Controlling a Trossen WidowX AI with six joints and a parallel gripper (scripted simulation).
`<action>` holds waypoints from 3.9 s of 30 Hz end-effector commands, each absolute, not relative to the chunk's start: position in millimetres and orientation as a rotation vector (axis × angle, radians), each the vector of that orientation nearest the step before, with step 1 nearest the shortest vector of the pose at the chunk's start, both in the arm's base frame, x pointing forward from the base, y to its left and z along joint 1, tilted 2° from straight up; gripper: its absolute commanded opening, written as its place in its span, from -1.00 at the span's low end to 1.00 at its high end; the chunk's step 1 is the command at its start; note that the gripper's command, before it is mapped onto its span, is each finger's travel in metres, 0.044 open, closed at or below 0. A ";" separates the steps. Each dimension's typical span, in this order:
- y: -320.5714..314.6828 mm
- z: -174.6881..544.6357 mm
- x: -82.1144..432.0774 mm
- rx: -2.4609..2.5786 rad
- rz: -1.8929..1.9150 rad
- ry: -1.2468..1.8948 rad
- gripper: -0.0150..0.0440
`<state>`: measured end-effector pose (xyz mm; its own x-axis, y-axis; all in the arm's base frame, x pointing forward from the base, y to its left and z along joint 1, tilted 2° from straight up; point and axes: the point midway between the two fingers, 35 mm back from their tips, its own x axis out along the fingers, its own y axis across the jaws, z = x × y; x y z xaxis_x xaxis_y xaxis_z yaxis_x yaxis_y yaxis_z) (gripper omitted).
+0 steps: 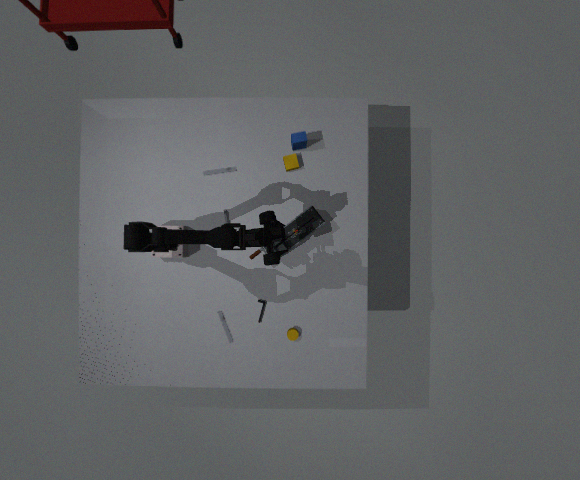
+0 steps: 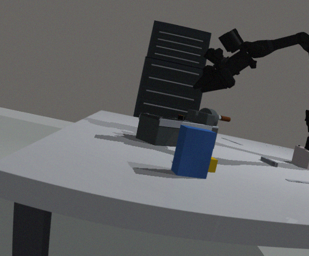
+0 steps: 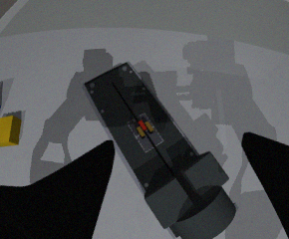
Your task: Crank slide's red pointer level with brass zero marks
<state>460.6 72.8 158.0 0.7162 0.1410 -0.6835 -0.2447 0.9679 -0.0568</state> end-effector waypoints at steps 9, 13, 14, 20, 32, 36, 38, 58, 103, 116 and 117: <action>74.7 120.3 459.2 -0.142 0.205 0.767 1.00; 74.7 120.3 459.2 -0.142 0.205 0.767 1.00; 74.7 120.3 459.2 -0.142 0.205 0.767 1.00; 74.7 120.3 459.2 -0.142 0.205 0.767 1.00; 72.2 179.5 457.0 -0.145 0.210 0.766 1.00; 58.6 174.5 448.1 -0.183 0.275 0.793 1.00; 48.3 171.2 440.1 -0.210 0.330 0.809 1.00; -11.0 169.5 363.3 -0.292 0.760 0.699 1.00; -8.0 75.0 367.7 -0.293 0.761 0.699 1.00; -6.9 54.0 366.8 -0.292 0.760 0.699 1.00; -6.8 52.8 366.7 -0.292 0.760 0.699 1.00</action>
